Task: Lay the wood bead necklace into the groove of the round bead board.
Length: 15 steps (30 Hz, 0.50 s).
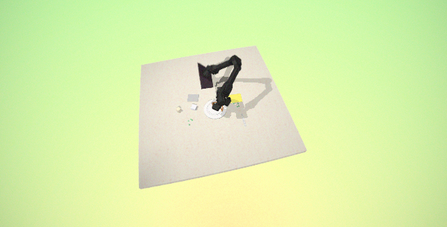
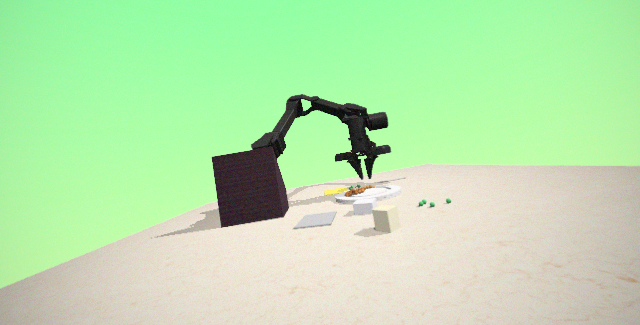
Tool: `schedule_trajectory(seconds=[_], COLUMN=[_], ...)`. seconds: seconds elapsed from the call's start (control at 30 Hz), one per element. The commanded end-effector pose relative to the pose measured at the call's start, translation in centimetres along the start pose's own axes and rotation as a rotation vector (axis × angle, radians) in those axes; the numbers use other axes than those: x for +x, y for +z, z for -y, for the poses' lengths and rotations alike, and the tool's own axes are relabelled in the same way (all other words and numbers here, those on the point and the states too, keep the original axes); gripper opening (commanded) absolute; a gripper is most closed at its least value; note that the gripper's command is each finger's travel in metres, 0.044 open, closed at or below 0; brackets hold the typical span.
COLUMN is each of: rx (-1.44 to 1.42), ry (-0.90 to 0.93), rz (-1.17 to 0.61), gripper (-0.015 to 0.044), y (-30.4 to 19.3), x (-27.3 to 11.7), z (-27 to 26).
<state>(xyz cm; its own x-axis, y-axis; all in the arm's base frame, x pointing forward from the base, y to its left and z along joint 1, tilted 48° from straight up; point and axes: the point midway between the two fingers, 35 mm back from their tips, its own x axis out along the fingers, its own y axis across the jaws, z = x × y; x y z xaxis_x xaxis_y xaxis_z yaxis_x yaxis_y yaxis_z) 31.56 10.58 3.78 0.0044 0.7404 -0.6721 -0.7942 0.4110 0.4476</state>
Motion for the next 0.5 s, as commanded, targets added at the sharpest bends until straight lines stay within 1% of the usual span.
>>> schedule_trajectory(seconds=[0.0, 0.47], rx=[0.004, 0.007], ry=[0.0, 0.005], rz=[0.0, 0.001], gripper=[0.012, 0.012], y=[0.0, 0.0], x=[0.5, 2.8], z=[0.0, -0.1])
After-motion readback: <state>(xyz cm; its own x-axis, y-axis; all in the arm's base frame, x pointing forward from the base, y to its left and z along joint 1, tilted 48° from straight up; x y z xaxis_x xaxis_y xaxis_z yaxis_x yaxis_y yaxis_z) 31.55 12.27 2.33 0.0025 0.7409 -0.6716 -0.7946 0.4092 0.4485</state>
